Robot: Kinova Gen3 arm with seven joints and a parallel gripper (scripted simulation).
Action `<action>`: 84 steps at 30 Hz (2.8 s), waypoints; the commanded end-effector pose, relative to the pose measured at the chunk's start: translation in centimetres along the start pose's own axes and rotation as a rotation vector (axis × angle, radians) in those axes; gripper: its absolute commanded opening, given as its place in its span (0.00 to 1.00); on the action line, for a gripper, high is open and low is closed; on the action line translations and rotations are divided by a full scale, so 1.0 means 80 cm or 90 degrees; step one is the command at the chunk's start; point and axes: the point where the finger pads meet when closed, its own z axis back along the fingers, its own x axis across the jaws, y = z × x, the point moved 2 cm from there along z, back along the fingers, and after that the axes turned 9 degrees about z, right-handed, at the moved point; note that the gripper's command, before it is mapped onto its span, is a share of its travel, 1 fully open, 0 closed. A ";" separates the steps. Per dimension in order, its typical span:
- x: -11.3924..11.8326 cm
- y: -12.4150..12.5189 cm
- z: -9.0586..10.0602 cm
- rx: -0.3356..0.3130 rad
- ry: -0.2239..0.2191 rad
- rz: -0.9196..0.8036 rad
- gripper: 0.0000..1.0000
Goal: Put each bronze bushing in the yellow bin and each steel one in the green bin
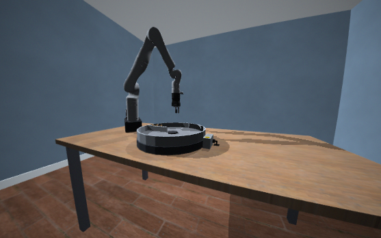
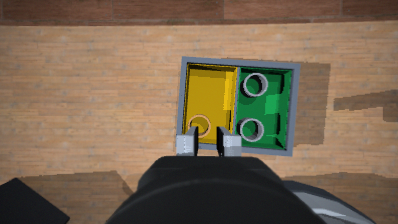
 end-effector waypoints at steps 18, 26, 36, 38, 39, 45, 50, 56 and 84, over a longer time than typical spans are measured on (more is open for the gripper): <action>-0.005 -0.073 -0.004 0.000 -0.001 0.000 0.45; -0.011 -0.147 -0.008 0.000 -0.001 0.000 0.45; -0.016 -0.221 -0.012 0.000 -0.002 0.000 0.45; -0.016 -0.221 -0.012 0.000 -0.002 0.000 0.45; -0.017 -0.235 -0.013 0.000 -0.002 0.000 0.45; -0.022 -0.294 -0.017 0.000 -0.002 -0.001 0.45; -0.024 -0.324 -0.018 0.000 -0.002 -0.001 0.45; -0.027 -0.368 -0.021 0.000 -0.002 -0.001 0.45; -0.027 -0.368 -0.058 0.000 -0.002 -0.001 0.45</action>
